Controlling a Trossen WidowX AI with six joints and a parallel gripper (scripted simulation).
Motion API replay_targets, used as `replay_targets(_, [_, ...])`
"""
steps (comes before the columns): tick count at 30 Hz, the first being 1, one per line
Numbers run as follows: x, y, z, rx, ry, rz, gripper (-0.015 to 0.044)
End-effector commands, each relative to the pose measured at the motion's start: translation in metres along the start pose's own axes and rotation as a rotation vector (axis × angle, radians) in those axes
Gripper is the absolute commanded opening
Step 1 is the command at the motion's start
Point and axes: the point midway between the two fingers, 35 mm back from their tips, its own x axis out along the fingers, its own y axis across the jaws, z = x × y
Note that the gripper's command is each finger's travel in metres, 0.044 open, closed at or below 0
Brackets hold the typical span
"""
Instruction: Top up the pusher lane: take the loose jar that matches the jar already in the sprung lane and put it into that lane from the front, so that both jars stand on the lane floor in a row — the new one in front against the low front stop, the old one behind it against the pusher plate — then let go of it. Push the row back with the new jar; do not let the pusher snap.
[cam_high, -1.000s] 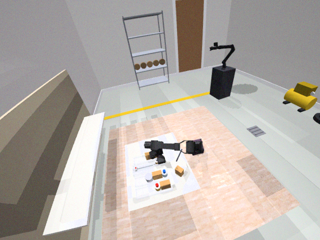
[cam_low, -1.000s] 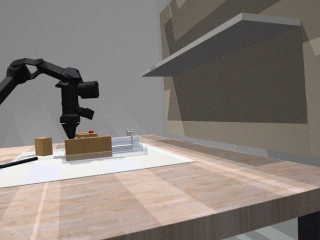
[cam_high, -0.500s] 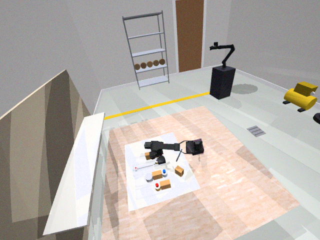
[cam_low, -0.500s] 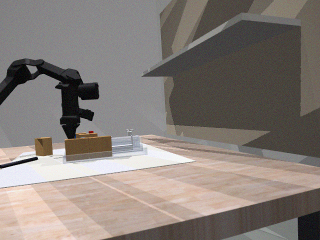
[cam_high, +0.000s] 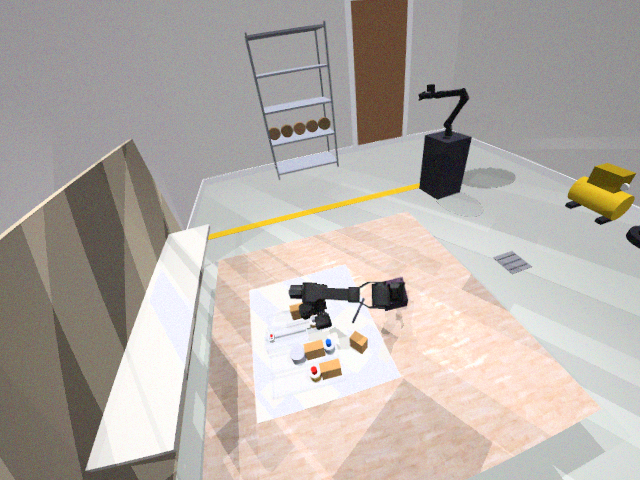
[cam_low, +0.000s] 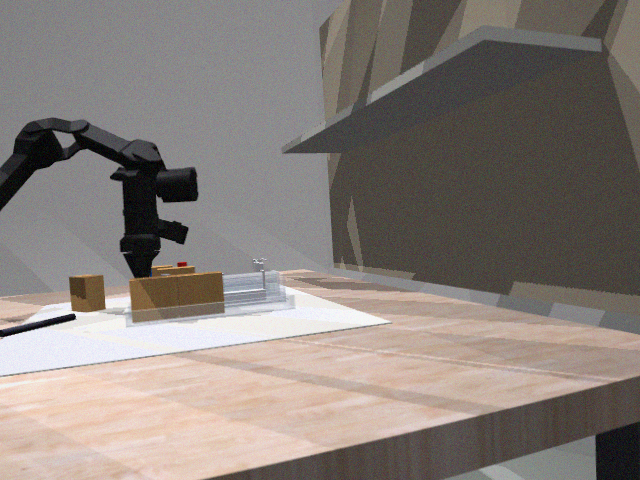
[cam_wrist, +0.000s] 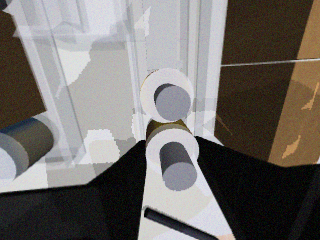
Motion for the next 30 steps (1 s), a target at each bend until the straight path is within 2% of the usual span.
replay_targets(1, [0.0017, 0.0023, 0.0040, -0.012, -0.014, 0.007, 0.0000])
replay_targets(30, [0.0109, 0.0037, 0.0024, -0.012, -0.014, 0.007, 0.0000])
